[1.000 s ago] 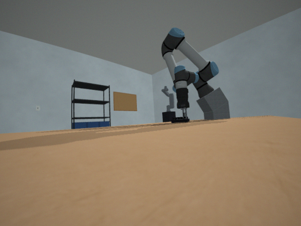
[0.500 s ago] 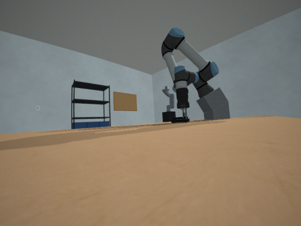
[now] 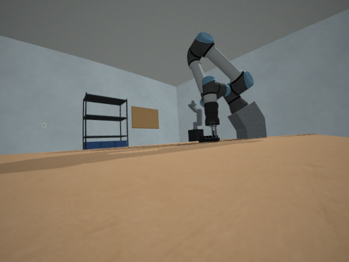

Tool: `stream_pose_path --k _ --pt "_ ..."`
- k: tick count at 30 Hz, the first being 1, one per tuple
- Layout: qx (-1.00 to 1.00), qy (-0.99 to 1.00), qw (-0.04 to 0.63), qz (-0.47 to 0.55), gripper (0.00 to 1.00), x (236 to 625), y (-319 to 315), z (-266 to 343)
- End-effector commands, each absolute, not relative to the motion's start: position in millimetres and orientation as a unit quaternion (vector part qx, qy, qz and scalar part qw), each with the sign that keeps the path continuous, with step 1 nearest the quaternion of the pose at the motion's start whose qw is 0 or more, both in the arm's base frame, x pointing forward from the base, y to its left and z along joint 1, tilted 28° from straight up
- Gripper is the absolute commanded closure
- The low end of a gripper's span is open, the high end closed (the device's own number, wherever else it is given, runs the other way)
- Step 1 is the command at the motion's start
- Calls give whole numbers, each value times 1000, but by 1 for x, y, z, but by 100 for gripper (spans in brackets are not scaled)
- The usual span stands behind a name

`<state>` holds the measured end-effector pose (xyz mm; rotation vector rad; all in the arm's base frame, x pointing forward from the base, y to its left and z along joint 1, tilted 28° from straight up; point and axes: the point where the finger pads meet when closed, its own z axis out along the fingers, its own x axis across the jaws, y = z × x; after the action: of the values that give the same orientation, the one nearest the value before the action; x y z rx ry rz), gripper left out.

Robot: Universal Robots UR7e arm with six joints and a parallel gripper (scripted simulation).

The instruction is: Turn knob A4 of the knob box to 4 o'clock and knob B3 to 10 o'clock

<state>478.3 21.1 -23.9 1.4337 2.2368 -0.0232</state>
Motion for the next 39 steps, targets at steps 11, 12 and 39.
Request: stream_pose_path --k 11,12,39 --pt "553 798 241 1 70 479 21 -23" --pt "557 795 241 2 70 479 21 -23" --pt "696 676 236 47 70 479 21 -23"
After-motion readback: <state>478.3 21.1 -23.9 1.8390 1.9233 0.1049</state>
